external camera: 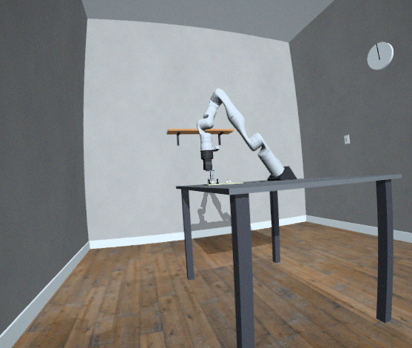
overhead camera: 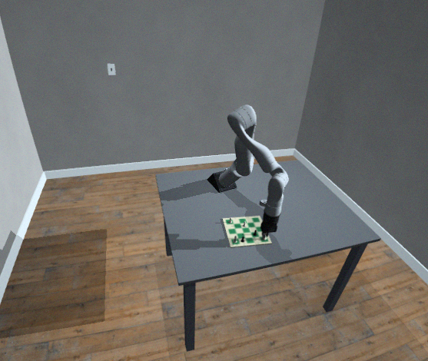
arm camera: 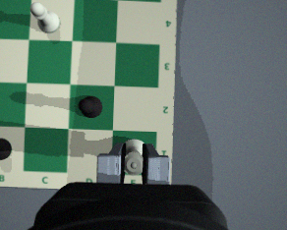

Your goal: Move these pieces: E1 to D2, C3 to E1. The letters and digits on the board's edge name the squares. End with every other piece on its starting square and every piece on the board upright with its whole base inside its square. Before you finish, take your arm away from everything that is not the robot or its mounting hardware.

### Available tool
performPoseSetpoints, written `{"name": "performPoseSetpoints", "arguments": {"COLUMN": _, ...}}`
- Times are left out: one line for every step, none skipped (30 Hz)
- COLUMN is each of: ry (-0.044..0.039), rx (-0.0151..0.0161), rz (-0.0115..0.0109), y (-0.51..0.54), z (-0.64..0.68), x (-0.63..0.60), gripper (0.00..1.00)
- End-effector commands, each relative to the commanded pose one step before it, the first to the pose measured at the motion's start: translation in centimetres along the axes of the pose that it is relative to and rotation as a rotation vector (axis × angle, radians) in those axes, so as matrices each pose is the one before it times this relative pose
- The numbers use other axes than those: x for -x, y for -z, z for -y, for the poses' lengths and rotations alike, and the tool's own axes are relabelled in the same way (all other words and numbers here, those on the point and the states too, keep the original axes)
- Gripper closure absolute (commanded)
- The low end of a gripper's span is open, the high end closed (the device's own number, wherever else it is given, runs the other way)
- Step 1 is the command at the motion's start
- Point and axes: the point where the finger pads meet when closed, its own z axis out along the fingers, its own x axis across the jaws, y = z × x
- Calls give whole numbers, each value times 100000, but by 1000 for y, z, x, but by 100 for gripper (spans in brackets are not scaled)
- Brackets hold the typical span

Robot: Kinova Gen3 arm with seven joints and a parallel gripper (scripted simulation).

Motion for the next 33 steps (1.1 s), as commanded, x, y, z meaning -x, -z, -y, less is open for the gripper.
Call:
{"name": "performPoseSetpoints", "arguments": {"ry": 13, "rx": 52, "rz": -19, "y": -11, "z": -20, "x": -15, "gripper": 100}}
{"name": "performPoseSetpoints", "arguments": {"ry": 0, "rx": 0, "rz": 0, "y": -26, "z": 0, "x": 0, "gripper": 100}}
{"name": "performPoseSetpoints", "arguments": {"ry": 0, "rx": 0, "rz": 0, "y": -28, "z": 0, "x": 0, "gripper": 100}}
{"name": "performPoseSetpoints", "arguments": {"ry": 0, "rx": 0, "rz": 0, "y": -30, "z": 0, "x": 0, "gripper": 100}}
{"name": "performPoseSetpoints", "arguments": {"ry": 0, "rx": 0, "rz": 0, "y": -30, "z": 0, "x": 0, "gripper": 100}}
{"name": "performPoseSetpoints", "arguments": {"ry": 0, "rx": 0, "rz": 0, "y": -30, "z": 0, "x": 0, "gripper": 100}}
{"name": "performPoseSetpoints", "arguments": {"ry": 0, "rx": 0, "rz": 0, "y": -30, "z": 0, "x": 0, "gripper": 100}}
{"name": "performPoseSetpoints", "arguments": {"ry": 0, "rx": 0, "rz": 0, "y": -28, "z": 0, "x": 0, "gripper": 100}}
{"name": "performPoseSetpoints", "arguments": {"ry": 0, "rx": 0, "rz": 0, "y": -25, "z": 0, "x": 0, "gripper": 100}}
{"name": "performPoseSetpoints", "arguments": {"ry": 0, "rx": 0, "rz": 0, "y": -22, "z": 0, "x": 0, "gripper": 100}}
{"name": "performPoseSetpoints", "arguments": {"ry": 0, "rx": 0, "rz": 0, "y": -19, "z": 0, "x": 0, "gripper": 100}}
{"name": "performPoseSetpoints", "arguments": {"ry": 0, "rx": 0, "rz": 0, "y": -15, "z": 0, "x": 0, "gripper": 100}}
{"name": "performPoseSetpoints", "arguments": {"ry": 0, "rx": 0, "rz": 0, "y": -11, "z": 0, "x": 0, "gripper": 100}}
{"name": "performPoseSetpoints", "arguments": {"ry": 0, "rx": 0, "rz": 0, "y": -8, "z": 0, "x": 0, "gripper": 100}}
{"name": "performPoseSetpoints", "arguments": {"ry": 0, "rx": 0, "rz": 0, "y": -4, "z": 0, "x": 0, "gripper": 100}}
{"name": "performPoseSetpoints", "arguments": {"ry": 0, "rx": 0, "rz": 0, "y": 0, "z": 0, "x": 0, "gripper": 100}}
{"name": "performPoseSetpoints", "arguments": {"ry": 0, "rx": 0, "rz": 0, "y": 0, "z": 0, "x": 0, "gripper": 100}}
{"name": "performPoseSetpoints", "arguments": {"ry": 0, "rx": 0, "rz": 0, "y": -2, "z": 0, "x": 0, "gripper": 100}}
{"name": "performPoseSetpoints", "arguments": {"ry": 0, "rx": 0, "rz": 0, "y": 0, "z": 0, "x": 0, "gripper": 100}}
{"name": "performPoseSetpoints", "arguments": {"ry": 0, "rx": 0, "rz": 0, "y": 0, "z": 0, "x": 0, "gripper": 100}}
{"name": "performPoseSetpoints", "arguments": {"ry": 0, "rx": 0, "rz": 0, "y": 0, "z": 0, "x": 0, "gripper": 100}}
{"name": "performPoseSetpoints", "arguments": {"ry": 0, "rx": 0, "rz": 0, "y": 0, "z": 0, "x": 0, "gripper": 100}}
{"name": "performPoseSetpoints", "arguments": {"ry": 0, "rx": 0, "rz": 0, "y": 0, "z": 0, "x": 0, "gripper": 100}}
{"name": "performPoseSetpoints", "arguments": {"ry": 0, "rx": 0, "rz": 0, "y": 0, "z": 0, "x": 0, "gripper": 100}}
{"name": "performPoseSetpoints", "arguments": {"ry": 0, "rx": 0, "rz": 0, "y": 0, "z": 0, "x": 0, "gripper": 100}}
{"name": "performPoseSetpoints", "arguments": {"ry": 0, "rx": 0, "rz": 0, "y": 0, "z": 0, "x": 0, "gripper": 100}}
{"name": "performPoseSetpoints", "arguments": {"ry": 0, "rx": 0, "rz": 0, "y": 0, "z": 0, "x": 0, "gripper": 100}}
{"name": "performPoseSetpoints", "arguments": {"ry": 0, "rx": 0, "rz": 0, "y": 0, "z": 0, "x": 0, "gripper": 100}}
{"name": "performPoseSetpoints", "arguments": {"ry": 0, "rx": 0, "rz": 0, "y": 0, "z": 0, "x": 0, "gripper": 100}}
{"name": "performPoseSetpoints", "arguments": {"ry": 0, "rx": 0, "rz": 0, "y": 0, "z": 0, "x": 0, "gripper": 100}}
{"name": "performPoseSetpoints", "arguments": {"ry": 0, "rx": 0, "rz": 0, "y": 0, "z": 0, "x": 0, "gripper": 100}}
{"name": "performPoseSetpoints", "arguments": {"ry": 0, "rx": 0, "rz": 0, "y": 0, "z": 0, "x": 0, "gripper": 100}}
{"name": "performPoseSetpoints", "arguments": {"ry": 0, "rx": 0, "rz": 0, "y": 0, "z": 0, "x": 0, "gripper": 100}}
